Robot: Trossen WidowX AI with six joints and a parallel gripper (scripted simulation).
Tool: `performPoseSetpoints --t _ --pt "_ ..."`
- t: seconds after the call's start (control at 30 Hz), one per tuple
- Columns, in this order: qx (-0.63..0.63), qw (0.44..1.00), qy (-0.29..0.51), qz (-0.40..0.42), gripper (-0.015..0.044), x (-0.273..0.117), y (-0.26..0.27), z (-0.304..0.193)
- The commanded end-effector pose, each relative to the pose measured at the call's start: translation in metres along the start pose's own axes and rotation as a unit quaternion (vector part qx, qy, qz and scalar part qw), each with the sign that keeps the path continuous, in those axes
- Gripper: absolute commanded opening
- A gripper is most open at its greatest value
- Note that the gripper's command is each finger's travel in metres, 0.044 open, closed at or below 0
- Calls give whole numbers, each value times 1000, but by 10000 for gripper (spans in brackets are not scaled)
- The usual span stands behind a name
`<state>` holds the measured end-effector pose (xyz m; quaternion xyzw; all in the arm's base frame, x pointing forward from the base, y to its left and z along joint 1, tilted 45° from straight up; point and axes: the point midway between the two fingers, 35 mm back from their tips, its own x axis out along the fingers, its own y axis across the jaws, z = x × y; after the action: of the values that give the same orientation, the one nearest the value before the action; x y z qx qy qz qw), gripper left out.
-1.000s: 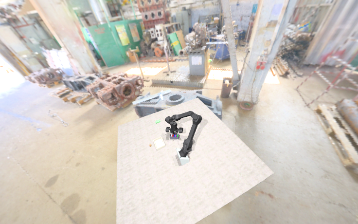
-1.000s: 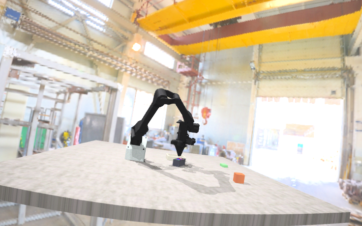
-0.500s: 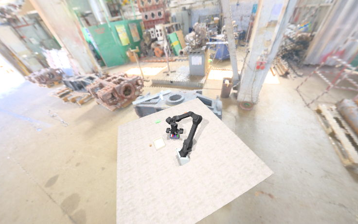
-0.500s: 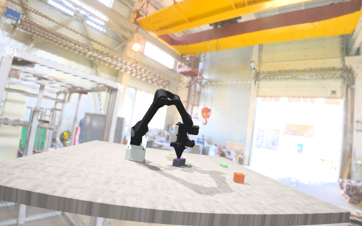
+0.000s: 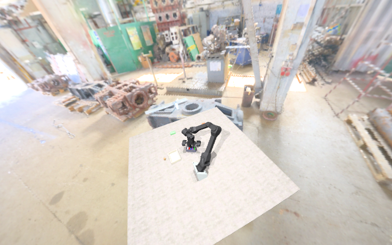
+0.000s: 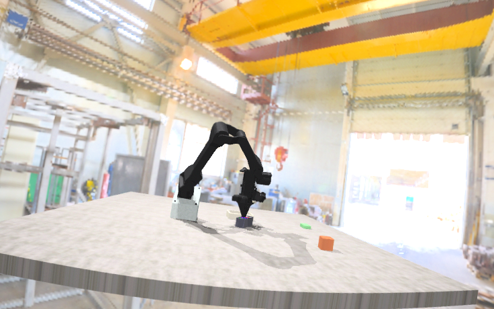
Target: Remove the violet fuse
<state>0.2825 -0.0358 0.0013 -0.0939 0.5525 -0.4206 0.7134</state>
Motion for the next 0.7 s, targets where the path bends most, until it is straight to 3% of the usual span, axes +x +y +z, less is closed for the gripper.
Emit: performPoseSetpoints --t 0.0,0.33,0.67 --pt "-2 1000 -2 -2 65 3 0 0" --pt "-2 1000 -2 -2 65 9 0 0" --pt "0 1000 0 0 0 8 0 0"
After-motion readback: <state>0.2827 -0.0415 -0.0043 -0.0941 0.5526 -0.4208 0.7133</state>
